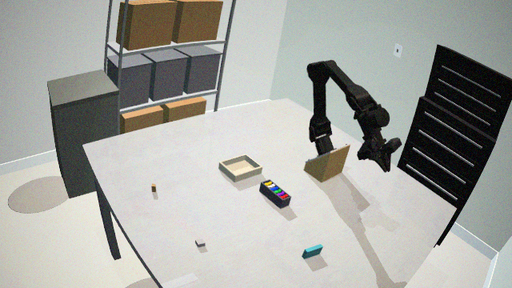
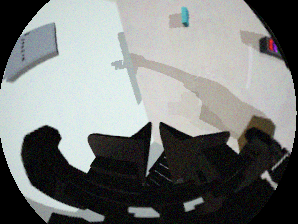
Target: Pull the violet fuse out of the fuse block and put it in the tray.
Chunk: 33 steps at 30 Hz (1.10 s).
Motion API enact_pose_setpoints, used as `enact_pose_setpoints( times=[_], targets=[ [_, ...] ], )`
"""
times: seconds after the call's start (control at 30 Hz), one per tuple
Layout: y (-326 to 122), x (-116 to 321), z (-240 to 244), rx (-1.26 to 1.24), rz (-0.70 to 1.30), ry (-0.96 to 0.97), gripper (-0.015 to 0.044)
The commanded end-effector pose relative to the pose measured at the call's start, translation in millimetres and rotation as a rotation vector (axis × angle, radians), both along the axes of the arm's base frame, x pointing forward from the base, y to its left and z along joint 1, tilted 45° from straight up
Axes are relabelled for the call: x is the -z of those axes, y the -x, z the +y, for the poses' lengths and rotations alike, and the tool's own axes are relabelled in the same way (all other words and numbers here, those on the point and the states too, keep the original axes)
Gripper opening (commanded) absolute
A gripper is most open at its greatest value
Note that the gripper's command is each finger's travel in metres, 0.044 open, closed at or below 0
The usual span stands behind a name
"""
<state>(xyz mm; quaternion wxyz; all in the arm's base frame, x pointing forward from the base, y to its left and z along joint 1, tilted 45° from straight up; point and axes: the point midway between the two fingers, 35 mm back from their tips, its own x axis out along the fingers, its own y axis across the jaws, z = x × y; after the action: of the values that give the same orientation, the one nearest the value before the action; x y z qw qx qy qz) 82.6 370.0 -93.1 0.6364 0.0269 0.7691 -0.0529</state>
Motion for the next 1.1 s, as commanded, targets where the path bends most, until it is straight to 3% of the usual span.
enact_pose_setpoints(
  times=[0.0, 0.3, 0.6, 1.07],
  targets=[
    [-49.0, -4.9, -36.4, -0.03, -0.1, 0.076, 0.006],
    [-152.5, -33.5, -156.9, -0.13, -0.265, 0.361, 0.006],
    [-199.1, -72.1, -284.1, -0.271, -0.232, 0.706, 0.006],
    [-201.1, -70.5, -294.1, -0.283, -0.222, 0.73, 0.006]
  ],
)
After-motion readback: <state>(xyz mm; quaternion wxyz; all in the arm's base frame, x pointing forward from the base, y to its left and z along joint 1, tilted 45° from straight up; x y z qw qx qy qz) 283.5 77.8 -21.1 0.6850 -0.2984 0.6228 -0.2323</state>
